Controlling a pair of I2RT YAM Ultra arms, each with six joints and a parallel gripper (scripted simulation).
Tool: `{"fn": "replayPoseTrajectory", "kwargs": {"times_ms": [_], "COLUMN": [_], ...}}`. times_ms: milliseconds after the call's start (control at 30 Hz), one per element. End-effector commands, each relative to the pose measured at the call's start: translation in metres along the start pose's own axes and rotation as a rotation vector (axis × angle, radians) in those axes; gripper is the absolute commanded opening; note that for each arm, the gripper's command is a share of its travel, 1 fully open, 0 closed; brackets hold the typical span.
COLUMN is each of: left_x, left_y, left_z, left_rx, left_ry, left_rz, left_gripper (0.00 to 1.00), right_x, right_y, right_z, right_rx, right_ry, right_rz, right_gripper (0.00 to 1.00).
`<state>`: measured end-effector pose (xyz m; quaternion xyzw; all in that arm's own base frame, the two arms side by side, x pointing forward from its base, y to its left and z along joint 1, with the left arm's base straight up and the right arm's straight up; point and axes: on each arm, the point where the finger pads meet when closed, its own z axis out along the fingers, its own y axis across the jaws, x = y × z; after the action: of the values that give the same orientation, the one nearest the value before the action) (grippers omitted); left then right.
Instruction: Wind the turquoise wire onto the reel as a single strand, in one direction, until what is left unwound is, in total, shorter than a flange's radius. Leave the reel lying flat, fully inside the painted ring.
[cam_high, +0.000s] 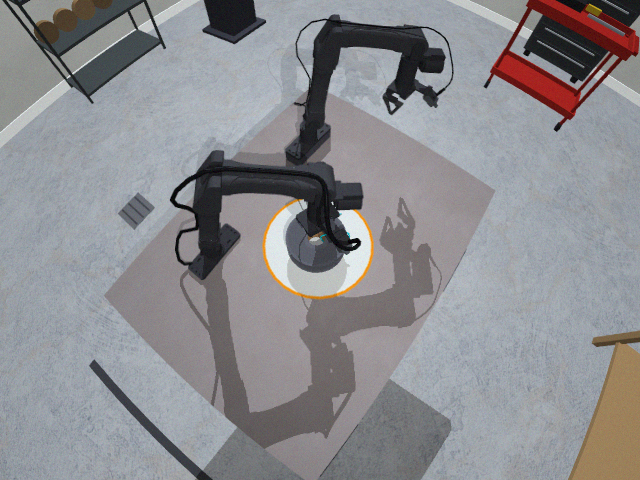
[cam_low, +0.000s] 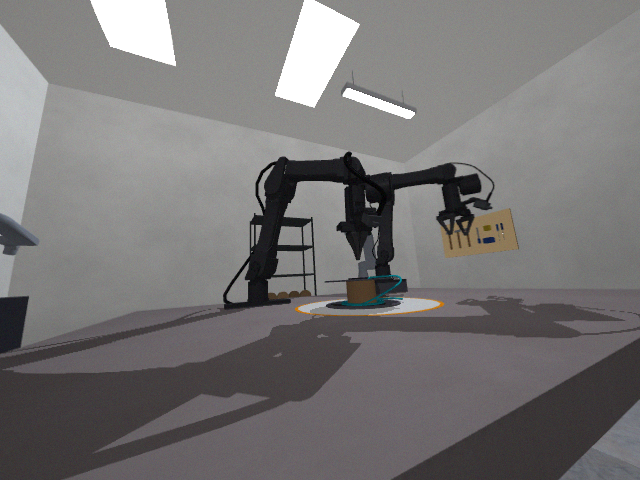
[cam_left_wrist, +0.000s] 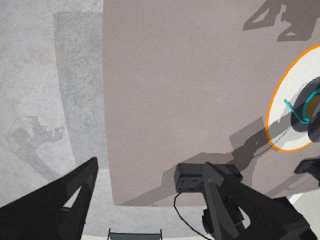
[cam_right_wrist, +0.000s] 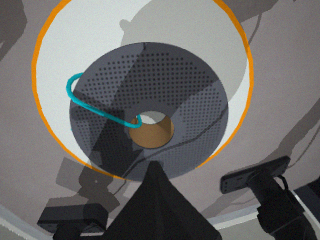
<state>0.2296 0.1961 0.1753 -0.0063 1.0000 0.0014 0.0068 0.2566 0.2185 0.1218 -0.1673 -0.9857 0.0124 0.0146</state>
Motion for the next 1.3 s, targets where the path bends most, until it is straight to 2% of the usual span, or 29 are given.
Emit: {"fn": "replayPoseTrajectory", "kwargs": {"times_ms": [0, 433, 767, 1267], "left_x": [-0.006, -0.006, -0.006, -0.006], "left_y": [0.001, 0.001, 0.001, 0.001], "left_z": [-0.0178, -0.0178, -0.0178, -0.0178], "left_rx": [-0.043, -0.043, -0.043, -0.043], "left_ry": [-0.043, -0.043, -0.043, -0.043], "left_rz": [0.005, 0.005, 0.005, 0.005], "left_gripper": [1.0, 1.0, 1.0, 1.0], "right_x": [-0.0051, -0.0051, -0.0051, -0.0054], "right_y": [0.0059, 0.0059, 0.0059, 0.006], "right_z": [-0.0122, -0.0122, -0.0122, -0.0062], "right_rx": [-0.032, -0.038, -0.039, -0.039], "right_ry": [-0.022, -0.011, -0.009, -0.008], "right_rz": [0.192, 0.809, 0.958, 0.966], "right_gripper": [0.0, 0.0, 0.0, 0.0]}}
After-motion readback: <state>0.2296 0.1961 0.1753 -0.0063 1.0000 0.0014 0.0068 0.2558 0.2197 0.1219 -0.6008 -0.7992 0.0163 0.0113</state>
